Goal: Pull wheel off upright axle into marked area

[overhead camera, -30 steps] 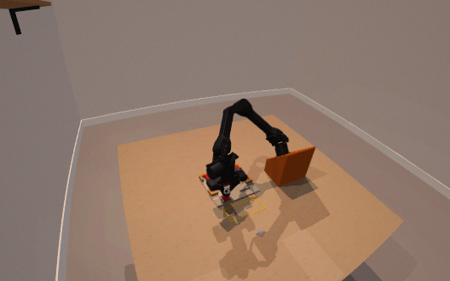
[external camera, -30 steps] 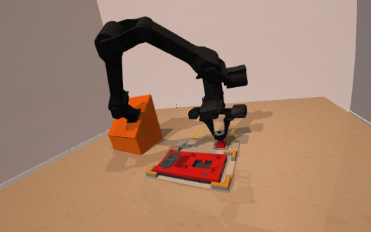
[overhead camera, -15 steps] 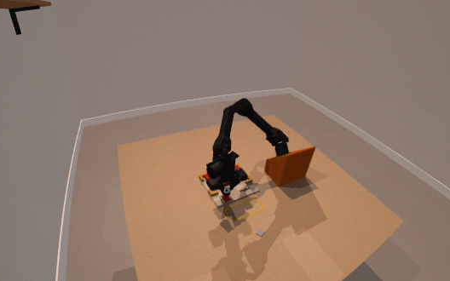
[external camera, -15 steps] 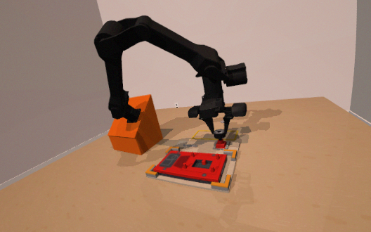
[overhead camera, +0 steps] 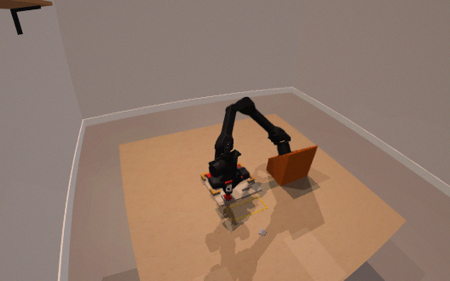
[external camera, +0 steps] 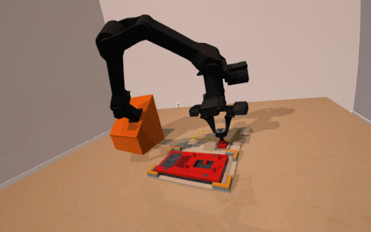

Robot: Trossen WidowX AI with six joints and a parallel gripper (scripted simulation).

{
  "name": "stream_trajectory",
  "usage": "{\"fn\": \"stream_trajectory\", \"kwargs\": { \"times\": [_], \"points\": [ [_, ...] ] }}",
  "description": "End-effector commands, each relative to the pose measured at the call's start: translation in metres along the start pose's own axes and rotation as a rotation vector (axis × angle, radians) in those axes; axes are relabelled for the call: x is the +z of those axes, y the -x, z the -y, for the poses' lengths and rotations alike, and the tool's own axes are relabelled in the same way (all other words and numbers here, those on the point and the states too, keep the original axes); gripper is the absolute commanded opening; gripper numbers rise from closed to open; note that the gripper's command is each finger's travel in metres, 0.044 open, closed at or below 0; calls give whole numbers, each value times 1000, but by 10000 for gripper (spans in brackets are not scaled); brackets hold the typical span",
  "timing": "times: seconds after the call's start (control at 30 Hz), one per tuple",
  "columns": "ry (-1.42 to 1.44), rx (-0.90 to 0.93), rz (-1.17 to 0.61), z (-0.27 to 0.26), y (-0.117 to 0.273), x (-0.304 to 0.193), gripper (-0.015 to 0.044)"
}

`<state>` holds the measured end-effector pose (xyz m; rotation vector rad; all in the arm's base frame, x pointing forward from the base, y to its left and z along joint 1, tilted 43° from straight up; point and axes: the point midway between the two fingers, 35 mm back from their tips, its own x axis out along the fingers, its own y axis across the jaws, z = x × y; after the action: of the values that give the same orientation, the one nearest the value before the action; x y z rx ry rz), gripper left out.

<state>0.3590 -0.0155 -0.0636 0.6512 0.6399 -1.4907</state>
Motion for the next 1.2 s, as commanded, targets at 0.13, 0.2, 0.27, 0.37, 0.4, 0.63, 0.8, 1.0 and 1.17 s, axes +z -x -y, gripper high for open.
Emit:
{"fn": "stream_trajectory", "kwargs": {
  "times": [0.13, 0.2, 0.27, 0.37, 0.4, 0.63, 0.8, 1.0, 1.17],
  "points": [
    [-2, 4, -4, -1, 5, -1, 0],
    [-2, 4, -4, -1, 5, -1, 0],
    [-2, 4, -4, -1, 6, -1, 0],
    [-2, 4, -4, -1, 7, -1, 0],
    [-2, 4, -4, -1, 7, -1, 0],
    [-1, 5, -4, -1, 10, -1, 0],
    [-1, 5, -4, -1, 11, -1, 0],
    [-1, 6, -4, -1, 13, -1, 0],
    [0, 6, -3, -1, 15, -1, 0]
  ]
}}
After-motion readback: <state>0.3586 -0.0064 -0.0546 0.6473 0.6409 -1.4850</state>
